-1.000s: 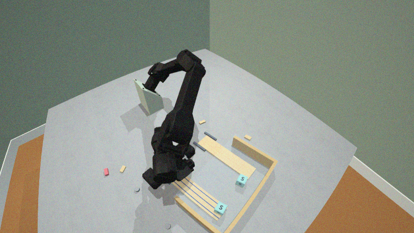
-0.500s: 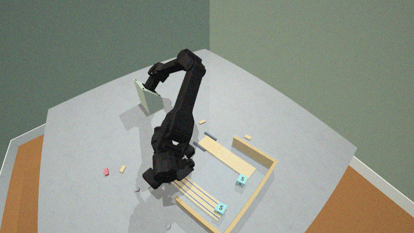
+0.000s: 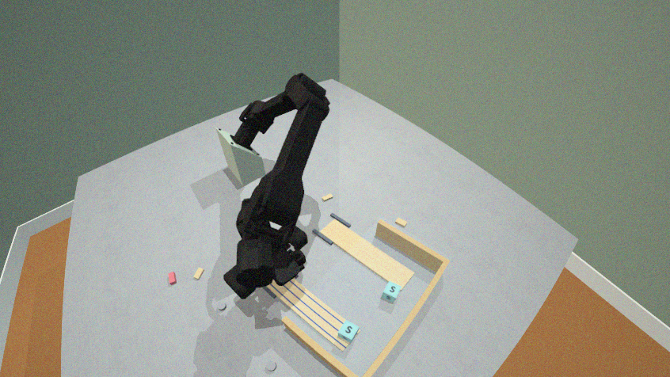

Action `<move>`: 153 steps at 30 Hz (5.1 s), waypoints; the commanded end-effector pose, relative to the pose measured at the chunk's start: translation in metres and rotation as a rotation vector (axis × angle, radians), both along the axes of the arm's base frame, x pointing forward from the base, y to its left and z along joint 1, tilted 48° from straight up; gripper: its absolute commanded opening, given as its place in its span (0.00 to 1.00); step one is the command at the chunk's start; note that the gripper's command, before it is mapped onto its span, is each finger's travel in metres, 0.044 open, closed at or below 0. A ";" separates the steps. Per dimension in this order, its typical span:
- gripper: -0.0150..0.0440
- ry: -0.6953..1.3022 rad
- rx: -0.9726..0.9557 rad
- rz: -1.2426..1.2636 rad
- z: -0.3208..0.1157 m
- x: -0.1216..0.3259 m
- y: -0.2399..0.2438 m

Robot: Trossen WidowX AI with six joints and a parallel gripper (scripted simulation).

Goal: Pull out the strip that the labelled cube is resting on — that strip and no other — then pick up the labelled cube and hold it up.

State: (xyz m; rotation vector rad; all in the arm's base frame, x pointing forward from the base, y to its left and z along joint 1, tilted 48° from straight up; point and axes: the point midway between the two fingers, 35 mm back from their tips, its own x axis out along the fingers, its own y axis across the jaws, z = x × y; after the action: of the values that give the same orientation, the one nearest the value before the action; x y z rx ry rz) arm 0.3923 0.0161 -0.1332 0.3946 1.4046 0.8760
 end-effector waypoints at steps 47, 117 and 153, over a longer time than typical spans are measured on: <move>0.25 0.023 -0.002 0.010 -0.018 -0.079 -0.016; 0.25 0.027 -0.006 0.010 -0.030 -0.156 -0.038; 0.92 -0.105 0.009 0.132 0.015 -0.087 -0.057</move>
State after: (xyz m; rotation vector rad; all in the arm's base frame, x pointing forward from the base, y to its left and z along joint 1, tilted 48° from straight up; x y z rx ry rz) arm 0.2943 -0.0431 -0.1210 0.2626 1.3452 0.9957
